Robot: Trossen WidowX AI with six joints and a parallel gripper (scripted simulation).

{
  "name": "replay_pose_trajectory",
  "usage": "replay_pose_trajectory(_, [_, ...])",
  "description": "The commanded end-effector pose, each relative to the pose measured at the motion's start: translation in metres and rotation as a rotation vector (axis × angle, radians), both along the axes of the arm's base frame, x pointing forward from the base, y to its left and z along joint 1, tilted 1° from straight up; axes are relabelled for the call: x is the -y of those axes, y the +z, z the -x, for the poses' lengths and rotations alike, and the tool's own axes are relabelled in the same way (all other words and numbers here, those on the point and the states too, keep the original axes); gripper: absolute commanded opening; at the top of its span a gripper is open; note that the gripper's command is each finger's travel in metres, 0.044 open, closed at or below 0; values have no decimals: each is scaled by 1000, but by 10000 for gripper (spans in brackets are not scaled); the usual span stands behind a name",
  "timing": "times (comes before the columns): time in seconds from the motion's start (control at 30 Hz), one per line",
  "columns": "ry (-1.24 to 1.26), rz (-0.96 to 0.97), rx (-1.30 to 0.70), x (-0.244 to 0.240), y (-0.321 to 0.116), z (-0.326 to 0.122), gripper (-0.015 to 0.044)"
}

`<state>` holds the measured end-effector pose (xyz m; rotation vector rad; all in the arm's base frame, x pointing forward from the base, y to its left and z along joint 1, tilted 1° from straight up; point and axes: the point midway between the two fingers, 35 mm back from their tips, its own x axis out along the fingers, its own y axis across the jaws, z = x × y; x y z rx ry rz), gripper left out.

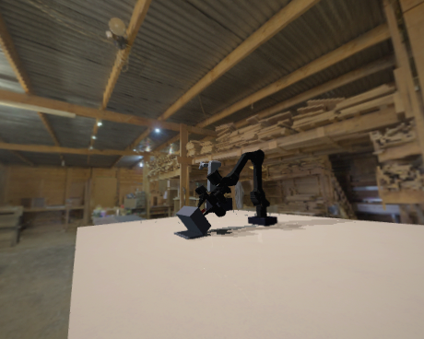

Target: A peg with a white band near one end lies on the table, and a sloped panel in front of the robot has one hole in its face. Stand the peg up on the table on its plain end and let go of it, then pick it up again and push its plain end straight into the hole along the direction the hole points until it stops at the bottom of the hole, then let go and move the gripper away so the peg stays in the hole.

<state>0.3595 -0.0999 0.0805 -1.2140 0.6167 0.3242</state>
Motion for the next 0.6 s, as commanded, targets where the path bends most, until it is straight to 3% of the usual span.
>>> replay_pose_trajectory(0.0, [0,0,1,0,0,0,289])
replay_pose_trajectory(0.2, [0,0,0,0,2,2,440])
replay_pose_trajectory(0.57, [-2,0,-1,0,10,9,440])
